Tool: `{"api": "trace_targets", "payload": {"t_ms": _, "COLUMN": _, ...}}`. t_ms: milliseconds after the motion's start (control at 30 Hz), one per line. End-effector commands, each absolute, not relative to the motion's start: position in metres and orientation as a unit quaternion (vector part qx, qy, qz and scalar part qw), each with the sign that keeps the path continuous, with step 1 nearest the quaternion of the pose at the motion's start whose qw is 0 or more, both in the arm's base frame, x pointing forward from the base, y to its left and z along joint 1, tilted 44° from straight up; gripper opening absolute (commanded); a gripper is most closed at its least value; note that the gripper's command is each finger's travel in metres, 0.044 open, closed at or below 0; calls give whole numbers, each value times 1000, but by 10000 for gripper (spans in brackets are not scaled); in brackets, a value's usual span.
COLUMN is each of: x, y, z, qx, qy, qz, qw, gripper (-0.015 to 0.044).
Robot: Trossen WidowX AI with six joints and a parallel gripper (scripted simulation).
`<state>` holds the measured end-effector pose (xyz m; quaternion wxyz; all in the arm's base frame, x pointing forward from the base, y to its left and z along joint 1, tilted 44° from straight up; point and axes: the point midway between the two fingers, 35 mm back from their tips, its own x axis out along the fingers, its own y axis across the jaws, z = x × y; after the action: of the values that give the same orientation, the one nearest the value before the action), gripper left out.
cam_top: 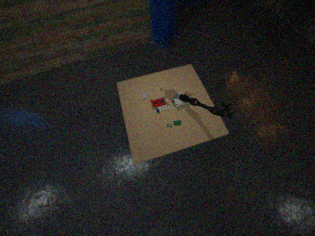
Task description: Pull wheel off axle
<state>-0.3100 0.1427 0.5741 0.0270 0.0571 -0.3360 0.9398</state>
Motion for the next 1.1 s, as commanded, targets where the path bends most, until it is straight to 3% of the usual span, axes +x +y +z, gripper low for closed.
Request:
{"api": "trace_targets", "payload": {"t_ms": 0, "x": -310, "y": 144, "z": 574, "qx": 56, "qy": -335, "qz": 940, "qw": 29, "gripper": 374}}
{"api": "trace_targets", "payload": {"t_ms": 100, "x": -305, "y": 165, "z": 569, "qx": 42, "qy": -316, "qz": 946, "qw": 58, "gripper": 300}}
{"api": "trace_targets", "payload": {"t_ms": 733, "x": -217, "y": 319, "z": 506, "qx": -71, "qy": -176, "qz": 945, "qw": 266, "gripper": 300}}
{"api": "trace_targets", "payload": {"t_ms": 1067, "x": -135, "y": 388, "z": 459, "qx": -121, "qy": -94, "qz": 915, "qw": 374, "gripper": 300}}
